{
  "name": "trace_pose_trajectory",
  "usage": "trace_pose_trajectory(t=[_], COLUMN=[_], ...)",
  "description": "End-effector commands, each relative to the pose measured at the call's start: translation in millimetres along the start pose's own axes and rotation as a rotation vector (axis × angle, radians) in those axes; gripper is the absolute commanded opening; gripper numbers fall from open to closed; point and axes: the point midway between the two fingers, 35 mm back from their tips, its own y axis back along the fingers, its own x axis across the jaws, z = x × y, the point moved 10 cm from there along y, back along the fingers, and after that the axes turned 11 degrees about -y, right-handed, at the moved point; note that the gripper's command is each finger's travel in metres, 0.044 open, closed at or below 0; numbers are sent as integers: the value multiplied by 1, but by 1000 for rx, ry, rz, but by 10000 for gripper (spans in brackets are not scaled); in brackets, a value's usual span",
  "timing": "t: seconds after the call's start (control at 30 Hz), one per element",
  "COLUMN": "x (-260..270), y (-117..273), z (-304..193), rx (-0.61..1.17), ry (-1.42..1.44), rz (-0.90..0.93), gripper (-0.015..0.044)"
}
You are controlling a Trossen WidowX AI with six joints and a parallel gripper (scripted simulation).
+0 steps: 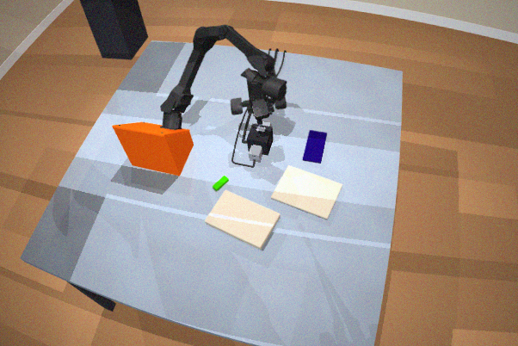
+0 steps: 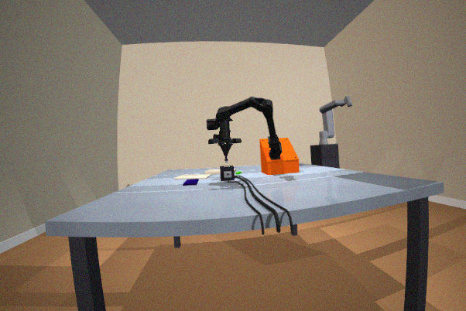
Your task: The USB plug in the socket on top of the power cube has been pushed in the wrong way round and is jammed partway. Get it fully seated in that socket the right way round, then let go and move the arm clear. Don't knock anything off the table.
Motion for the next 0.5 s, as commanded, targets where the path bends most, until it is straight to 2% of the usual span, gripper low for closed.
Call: trace_pose_trajectory(t=[0.0,0.47], x=[0,0], y=[0,0], z=[0,0], rx=[0,0], ry=[107,474], rz=[-1,-1], gripper=[0,0])
